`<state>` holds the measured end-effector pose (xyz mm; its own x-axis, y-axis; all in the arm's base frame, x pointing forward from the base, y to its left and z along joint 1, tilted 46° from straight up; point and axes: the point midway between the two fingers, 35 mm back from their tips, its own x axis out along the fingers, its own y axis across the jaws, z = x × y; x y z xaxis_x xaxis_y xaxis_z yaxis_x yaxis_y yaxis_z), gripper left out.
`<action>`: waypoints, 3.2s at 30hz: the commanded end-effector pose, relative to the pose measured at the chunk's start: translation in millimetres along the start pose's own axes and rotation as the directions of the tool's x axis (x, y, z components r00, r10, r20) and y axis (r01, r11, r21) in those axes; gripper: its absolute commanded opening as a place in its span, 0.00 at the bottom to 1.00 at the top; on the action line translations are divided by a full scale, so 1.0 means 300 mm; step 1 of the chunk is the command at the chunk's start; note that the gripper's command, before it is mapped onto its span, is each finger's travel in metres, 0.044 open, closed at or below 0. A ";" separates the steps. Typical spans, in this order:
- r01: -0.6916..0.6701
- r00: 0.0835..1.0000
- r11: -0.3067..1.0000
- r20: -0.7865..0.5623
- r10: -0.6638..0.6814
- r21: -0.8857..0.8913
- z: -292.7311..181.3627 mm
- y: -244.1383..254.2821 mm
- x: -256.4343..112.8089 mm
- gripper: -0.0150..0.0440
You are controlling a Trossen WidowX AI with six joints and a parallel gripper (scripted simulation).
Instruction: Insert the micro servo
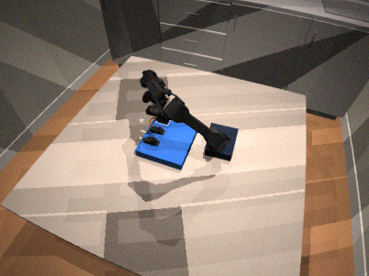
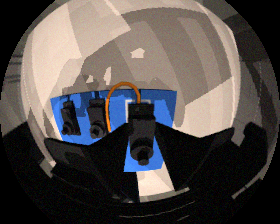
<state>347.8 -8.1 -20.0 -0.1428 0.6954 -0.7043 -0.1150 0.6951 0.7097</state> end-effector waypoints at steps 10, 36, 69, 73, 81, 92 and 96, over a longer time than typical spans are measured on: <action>-0.004 1.000 1.000 0.003 0.004 0.003 0.001 0.001 0.040 0.25; -0.005 1.000 1.000 0.003 0.005 0.003 0.002 0.002 0.113 0.25; -0.004 1.000 1.000 0.003 0.004 0.003 -0.008 0.003 0.041 0.57; -0.006 1.000 1.000 0.013 0.006 0.010 -0.011 -0.006 0.039 0.62; 0.004 1.000 1.000 0.002 -0.004 0.011 -0.292 -0.015 -0.138 0.97; 0.001 1.000 1.000 0.005 -0.001 0.013 -0.363 -0.008 -0.233 1.00; 0.003 1.000 1.000 0.015 -0.004 0.018 -0.368 -0.008 -0.337 1.00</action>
<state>252.5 -85.9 38.8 -0.1349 0.6994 -0.7019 -0.0968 0.6956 0.7118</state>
